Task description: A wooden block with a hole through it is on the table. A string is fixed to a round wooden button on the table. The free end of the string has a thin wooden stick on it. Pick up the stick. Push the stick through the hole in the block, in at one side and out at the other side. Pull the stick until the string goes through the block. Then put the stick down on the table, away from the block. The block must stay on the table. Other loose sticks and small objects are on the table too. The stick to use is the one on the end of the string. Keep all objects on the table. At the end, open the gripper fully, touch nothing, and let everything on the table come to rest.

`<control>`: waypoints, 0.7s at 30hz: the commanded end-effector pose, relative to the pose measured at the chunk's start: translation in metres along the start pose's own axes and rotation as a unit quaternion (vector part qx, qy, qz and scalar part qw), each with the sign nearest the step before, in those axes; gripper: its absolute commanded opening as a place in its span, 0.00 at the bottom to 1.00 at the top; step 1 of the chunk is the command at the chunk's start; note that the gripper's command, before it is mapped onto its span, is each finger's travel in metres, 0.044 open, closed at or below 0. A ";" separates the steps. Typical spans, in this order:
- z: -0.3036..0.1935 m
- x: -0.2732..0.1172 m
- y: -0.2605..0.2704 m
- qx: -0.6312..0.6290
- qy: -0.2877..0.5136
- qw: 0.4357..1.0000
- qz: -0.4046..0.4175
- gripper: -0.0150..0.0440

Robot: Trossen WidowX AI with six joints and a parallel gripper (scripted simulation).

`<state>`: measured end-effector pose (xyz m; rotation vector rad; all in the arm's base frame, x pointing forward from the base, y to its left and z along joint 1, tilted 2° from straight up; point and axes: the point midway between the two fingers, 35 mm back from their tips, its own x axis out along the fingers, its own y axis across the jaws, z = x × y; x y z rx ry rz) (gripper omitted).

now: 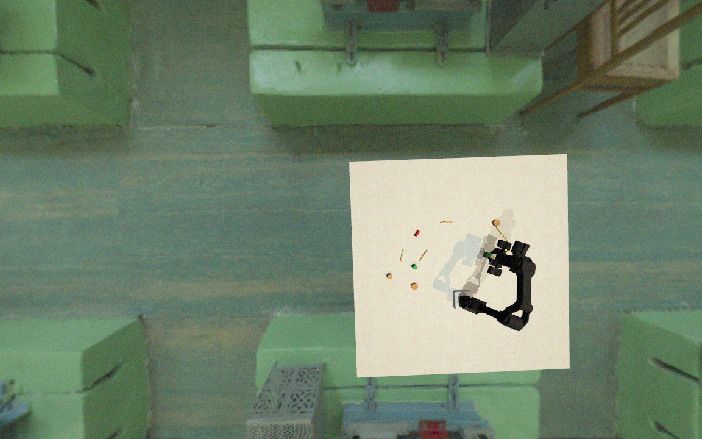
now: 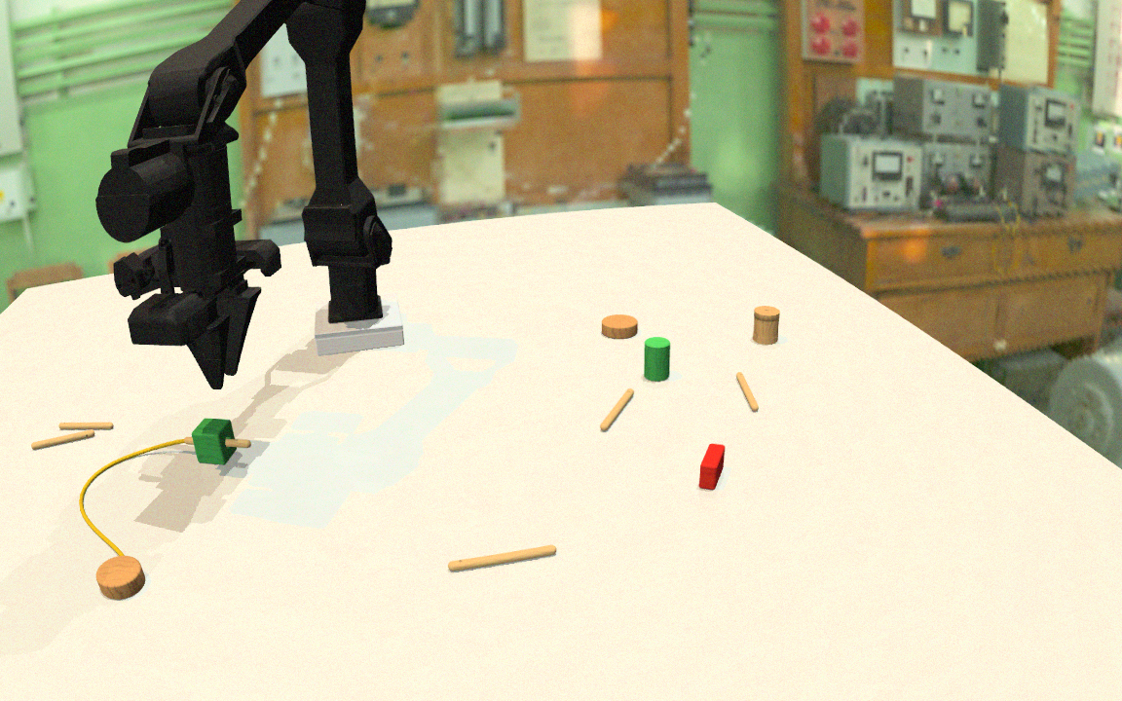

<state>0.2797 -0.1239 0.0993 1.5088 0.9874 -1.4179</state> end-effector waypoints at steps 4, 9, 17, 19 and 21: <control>-0.001 0.012 0.000 0.002 0.003 1.000 -0.001 0.46; -0.001 0.020 0.001 0.002 0.003 1.000 -0.001 0.46; -0.001 0.034 0.001 0.002 0.003 1.000 -0.001 0.46; -0.001 0.037 0.001 0.002 0.003 1.000 -0.001 0.46; -0.001 0.040 0.001 0.002 0.003 1.000 -0.001 0.46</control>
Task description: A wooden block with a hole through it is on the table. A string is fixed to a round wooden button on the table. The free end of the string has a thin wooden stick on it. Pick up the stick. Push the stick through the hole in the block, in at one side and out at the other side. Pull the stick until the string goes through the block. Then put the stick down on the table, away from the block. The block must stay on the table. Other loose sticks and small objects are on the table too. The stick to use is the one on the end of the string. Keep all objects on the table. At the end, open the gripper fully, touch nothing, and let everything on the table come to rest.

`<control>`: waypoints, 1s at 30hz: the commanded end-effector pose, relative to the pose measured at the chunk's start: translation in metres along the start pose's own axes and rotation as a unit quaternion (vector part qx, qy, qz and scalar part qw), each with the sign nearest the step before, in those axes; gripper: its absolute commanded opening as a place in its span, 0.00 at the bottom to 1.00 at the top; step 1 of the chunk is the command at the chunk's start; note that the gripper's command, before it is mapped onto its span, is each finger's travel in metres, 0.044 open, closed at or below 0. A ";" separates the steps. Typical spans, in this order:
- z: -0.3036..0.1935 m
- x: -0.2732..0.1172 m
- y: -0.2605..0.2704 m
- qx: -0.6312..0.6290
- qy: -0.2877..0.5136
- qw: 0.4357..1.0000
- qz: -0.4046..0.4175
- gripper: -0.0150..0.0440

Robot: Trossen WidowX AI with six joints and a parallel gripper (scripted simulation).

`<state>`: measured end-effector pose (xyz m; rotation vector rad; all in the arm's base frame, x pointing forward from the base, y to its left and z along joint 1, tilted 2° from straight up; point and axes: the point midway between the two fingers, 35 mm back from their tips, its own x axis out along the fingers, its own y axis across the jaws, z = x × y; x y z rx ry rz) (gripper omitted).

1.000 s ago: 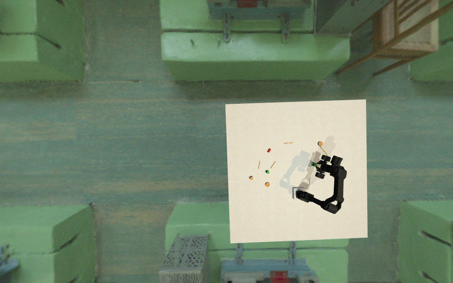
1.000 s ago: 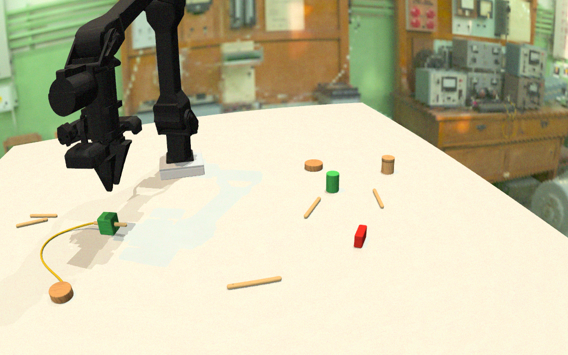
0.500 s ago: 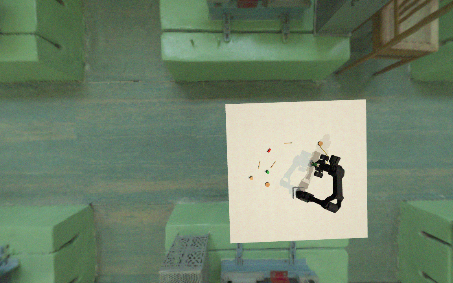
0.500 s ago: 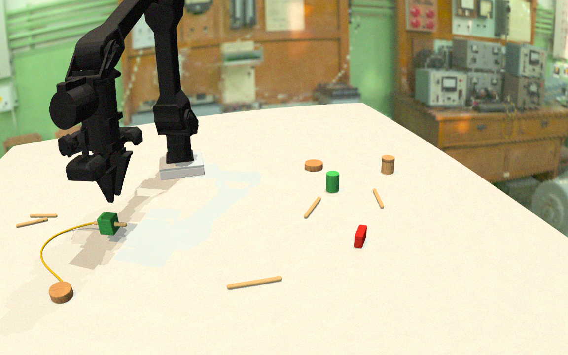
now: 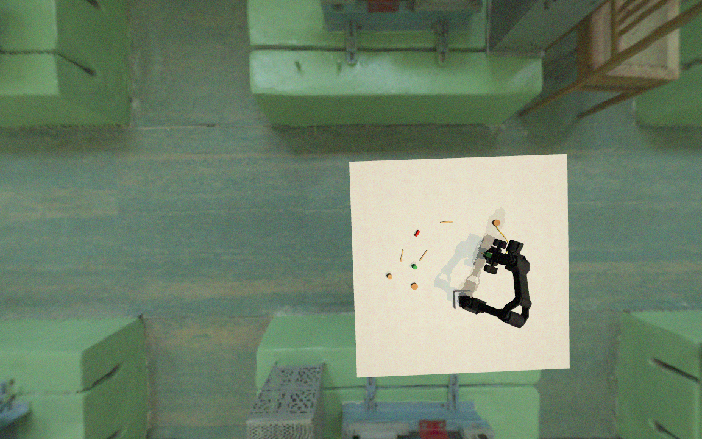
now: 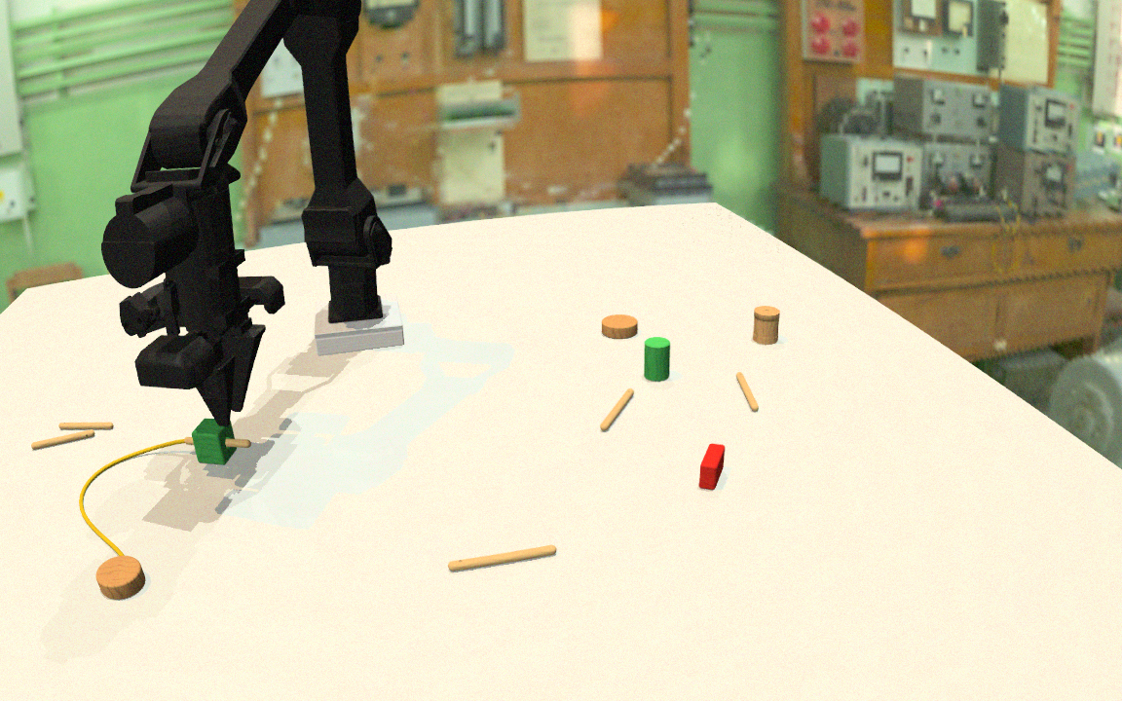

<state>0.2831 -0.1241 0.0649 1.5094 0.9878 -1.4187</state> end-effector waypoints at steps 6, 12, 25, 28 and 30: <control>-0.001 0.016 -0.001 0.002 0.003 1.000 0.000 0.46; -0.001 0.026 -0.002 0.002 0.003 1.000 0.000 0.46; 0.000 0.035 -0.004 0.000 0.000 1.000 -0.001 0.42; 0.000 0.035 -0.004 0.000 0.000 1.000 -0.001 0.28; 0.000 0.035 -0.004 0.000 0.000 1.000 -0.001 0.25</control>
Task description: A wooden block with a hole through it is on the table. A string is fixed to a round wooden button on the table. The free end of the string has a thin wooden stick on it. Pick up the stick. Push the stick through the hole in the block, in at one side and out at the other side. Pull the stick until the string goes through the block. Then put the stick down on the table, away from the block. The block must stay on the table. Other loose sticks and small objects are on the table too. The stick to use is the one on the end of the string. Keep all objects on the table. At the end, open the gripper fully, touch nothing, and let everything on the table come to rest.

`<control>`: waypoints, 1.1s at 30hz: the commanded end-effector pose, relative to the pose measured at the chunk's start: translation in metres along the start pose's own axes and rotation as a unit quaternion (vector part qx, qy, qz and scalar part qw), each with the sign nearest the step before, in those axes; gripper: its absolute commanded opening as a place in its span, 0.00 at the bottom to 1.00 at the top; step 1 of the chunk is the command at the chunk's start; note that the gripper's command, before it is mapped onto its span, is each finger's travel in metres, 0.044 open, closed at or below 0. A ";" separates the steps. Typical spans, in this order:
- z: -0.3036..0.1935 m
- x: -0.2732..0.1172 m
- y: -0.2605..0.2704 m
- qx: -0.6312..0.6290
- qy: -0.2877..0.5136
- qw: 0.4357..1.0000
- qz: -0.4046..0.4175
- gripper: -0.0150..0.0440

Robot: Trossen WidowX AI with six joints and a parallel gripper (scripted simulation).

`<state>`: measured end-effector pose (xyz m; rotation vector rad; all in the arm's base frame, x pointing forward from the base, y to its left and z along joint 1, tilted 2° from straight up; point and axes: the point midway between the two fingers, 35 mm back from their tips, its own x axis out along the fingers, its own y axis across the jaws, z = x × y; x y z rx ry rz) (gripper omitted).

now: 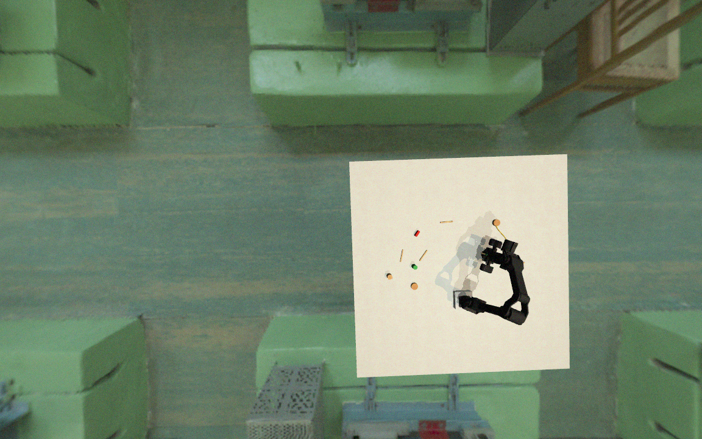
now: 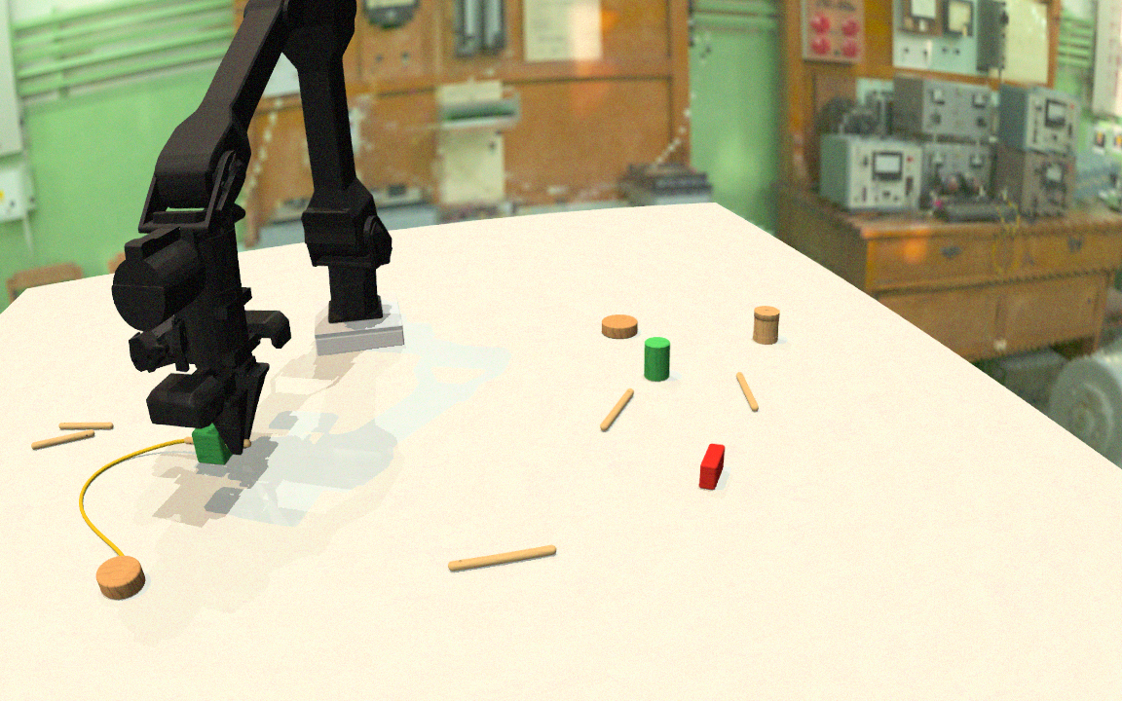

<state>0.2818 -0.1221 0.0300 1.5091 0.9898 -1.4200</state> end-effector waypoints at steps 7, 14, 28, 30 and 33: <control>0.000 0.000 0.000 -0.002 -0.002 1.000 0.000 0.25; -0.003 0.001 -0.002 -0.022 -0.030 0.999 0.000 0.25; -0.019 0.000 -0.002 -0.022 -0.029 0.999 -0.001 0.25; -0.022 0.000 -0.002 -0.022 -0.029 0.999 -0.001 0.25; -0.027 0.000 -0.002 -0.022 -0.029 0.999 -0.002 0.25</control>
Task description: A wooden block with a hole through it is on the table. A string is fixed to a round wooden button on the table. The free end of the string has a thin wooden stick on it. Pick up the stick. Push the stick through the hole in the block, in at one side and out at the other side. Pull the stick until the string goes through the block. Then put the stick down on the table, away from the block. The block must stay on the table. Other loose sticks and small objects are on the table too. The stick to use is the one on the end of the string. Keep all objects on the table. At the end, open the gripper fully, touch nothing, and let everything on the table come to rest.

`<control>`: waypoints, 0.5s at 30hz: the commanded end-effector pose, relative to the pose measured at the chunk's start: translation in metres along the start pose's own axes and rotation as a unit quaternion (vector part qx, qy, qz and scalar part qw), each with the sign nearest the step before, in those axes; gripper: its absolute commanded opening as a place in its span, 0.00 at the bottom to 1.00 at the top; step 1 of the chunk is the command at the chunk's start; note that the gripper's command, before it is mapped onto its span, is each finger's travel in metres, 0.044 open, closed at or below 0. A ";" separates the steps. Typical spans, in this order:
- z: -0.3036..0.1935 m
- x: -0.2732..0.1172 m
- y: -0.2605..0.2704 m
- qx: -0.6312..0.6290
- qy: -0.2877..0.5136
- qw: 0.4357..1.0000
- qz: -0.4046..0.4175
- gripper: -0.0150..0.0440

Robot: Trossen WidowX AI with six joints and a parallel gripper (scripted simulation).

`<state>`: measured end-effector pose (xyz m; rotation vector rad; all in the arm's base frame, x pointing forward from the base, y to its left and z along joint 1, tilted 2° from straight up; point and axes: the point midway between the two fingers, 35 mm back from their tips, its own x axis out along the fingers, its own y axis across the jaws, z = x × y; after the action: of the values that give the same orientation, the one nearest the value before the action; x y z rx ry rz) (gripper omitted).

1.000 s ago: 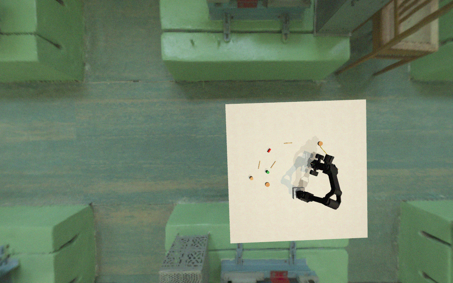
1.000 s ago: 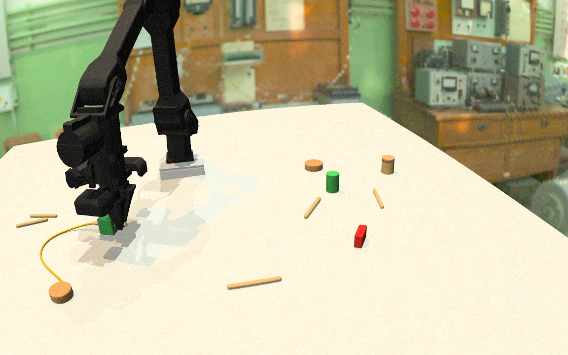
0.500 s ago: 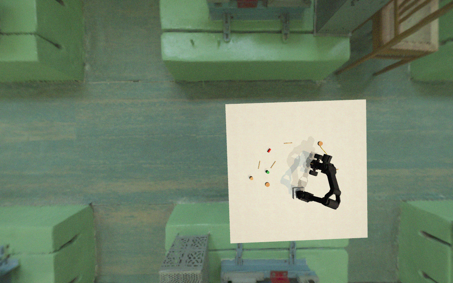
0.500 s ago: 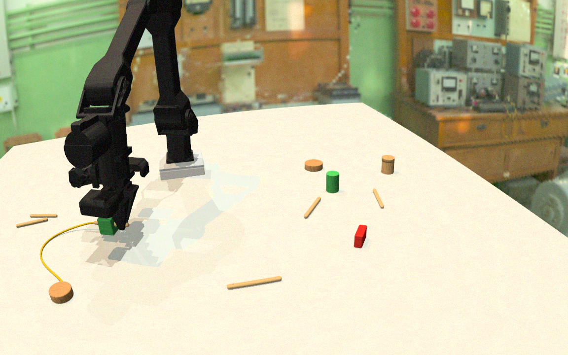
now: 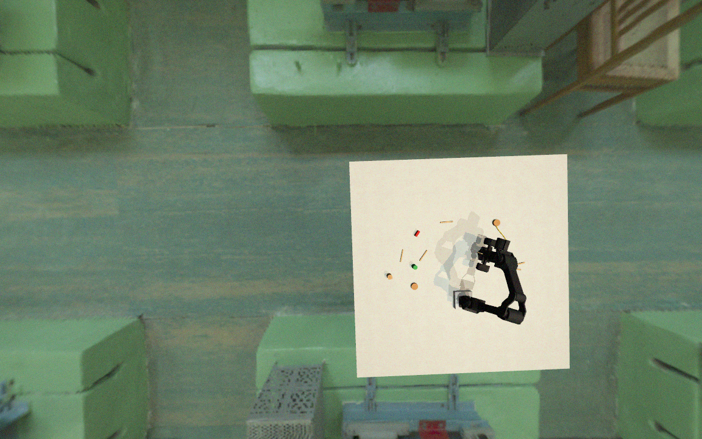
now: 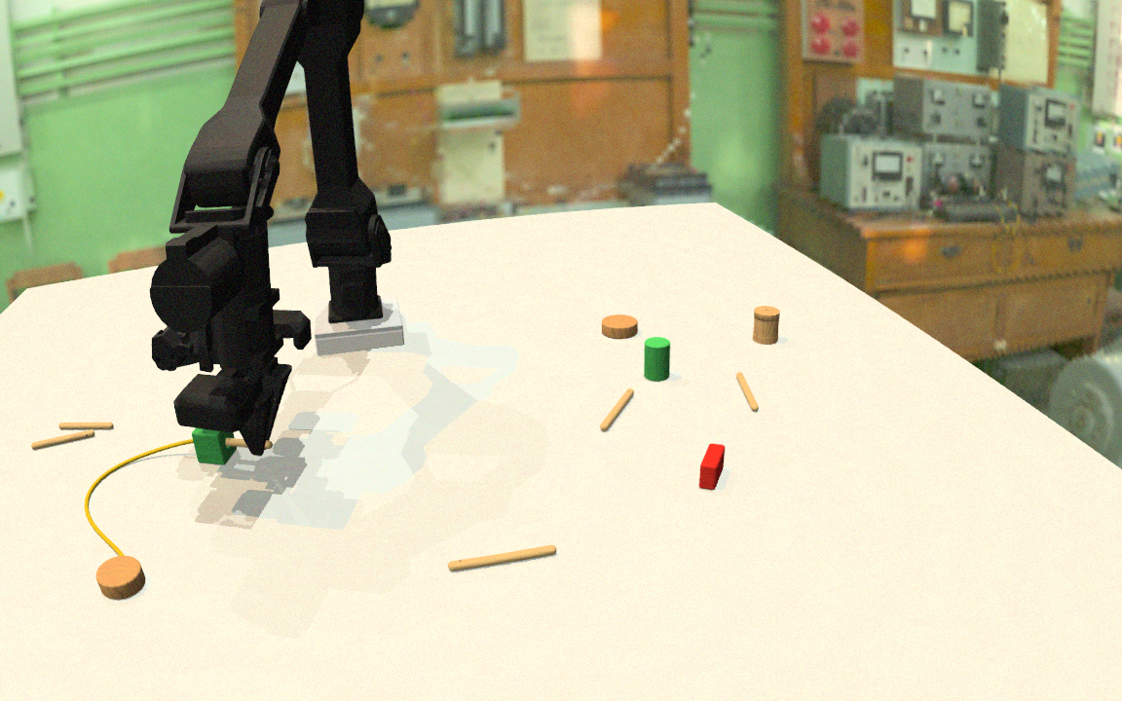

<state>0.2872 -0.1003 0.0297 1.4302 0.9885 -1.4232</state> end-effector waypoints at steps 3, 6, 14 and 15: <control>-0.009 -0.002 0.001 0.001 -0.002 1.000 0.000 0.25; -0.013 -0.002 0.001 0.001 -0.002 1.000 -0.001 0.25; -0.026 -0.003 0.002 0.001 -0.001 1.000 -0.004 0.25; -0.027 -0.003 0.003 0.001 -0.001 1.000 -0.005 0.25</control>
<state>0.2939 -0.0784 0.0299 1.4264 1.0015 -1.4321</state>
